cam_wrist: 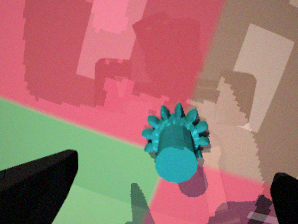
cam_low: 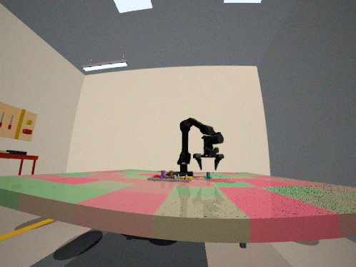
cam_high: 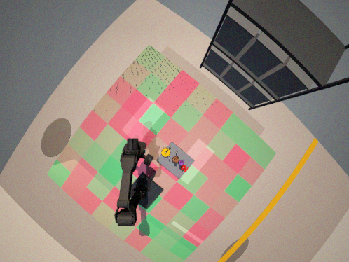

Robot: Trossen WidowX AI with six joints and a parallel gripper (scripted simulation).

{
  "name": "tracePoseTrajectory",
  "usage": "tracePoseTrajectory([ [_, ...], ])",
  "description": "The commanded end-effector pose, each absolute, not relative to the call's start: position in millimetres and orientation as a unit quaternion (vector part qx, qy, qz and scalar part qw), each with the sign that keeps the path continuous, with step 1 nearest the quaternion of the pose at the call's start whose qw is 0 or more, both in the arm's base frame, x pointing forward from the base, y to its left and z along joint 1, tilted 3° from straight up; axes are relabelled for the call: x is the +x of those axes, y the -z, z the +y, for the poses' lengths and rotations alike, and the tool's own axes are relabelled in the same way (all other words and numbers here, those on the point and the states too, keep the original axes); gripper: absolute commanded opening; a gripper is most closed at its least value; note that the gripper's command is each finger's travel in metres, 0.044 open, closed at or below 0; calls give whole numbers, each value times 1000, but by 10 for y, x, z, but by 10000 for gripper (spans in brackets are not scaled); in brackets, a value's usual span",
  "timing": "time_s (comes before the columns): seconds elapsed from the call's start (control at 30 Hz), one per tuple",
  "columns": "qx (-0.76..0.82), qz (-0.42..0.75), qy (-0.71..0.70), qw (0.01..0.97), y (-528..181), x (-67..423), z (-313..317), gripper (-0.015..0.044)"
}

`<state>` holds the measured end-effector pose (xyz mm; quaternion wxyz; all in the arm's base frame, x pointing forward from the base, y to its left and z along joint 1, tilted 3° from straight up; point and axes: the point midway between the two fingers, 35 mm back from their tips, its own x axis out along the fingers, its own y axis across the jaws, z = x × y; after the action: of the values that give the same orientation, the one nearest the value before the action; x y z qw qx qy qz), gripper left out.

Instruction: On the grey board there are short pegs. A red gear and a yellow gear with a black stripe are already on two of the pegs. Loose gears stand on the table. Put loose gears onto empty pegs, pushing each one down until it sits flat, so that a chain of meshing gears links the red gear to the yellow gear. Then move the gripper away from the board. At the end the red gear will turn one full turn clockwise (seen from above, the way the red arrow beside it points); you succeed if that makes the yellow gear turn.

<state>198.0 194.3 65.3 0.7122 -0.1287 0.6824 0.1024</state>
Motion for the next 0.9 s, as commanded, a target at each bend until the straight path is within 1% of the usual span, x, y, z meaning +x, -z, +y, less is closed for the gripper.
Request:
tracePoseTrajectory([
  [0.0, -128, 684, -101, 711, -576, 1976, 1938, 440],
  [0.47, -128, 684, -101, 711, -425, 1973, 1928, 440],
  [0.87, -128, 684, -101, 711, -425, 1973, 1928, 125],
])
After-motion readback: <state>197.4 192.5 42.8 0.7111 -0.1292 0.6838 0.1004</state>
